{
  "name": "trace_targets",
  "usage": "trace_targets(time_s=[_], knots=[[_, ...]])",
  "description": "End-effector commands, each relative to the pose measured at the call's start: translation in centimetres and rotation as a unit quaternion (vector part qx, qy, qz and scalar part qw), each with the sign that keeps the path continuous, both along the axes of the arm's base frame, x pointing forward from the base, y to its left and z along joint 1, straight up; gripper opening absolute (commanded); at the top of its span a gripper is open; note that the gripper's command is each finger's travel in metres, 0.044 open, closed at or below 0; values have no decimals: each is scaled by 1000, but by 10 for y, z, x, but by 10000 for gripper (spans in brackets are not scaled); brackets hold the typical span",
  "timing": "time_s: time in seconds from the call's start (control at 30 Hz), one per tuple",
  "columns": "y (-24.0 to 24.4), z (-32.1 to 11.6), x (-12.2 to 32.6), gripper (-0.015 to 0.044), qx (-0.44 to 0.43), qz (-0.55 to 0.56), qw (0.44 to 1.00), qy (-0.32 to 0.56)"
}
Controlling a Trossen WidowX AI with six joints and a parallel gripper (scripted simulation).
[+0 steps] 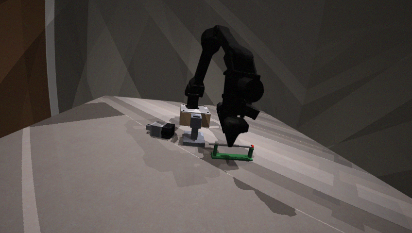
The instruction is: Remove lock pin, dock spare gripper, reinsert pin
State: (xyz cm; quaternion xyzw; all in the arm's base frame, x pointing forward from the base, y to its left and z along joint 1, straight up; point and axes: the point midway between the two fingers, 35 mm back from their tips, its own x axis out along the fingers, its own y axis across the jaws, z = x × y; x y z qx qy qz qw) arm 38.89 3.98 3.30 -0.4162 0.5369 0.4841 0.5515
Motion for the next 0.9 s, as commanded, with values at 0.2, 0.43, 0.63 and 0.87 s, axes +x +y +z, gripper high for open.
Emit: trace_targets(time_s=[0.2, 0.43, 0.63, 0.87], knots=[[0, 20, -1, 440, 0, 0, 1000, 3], [0, 31, -3, 440, -1, 0, 1000, 8], [0, 41, -4, 440, -1, 0, 1000, 11], [0, 53, -5, 440, -1, 0, 1000, 14]])
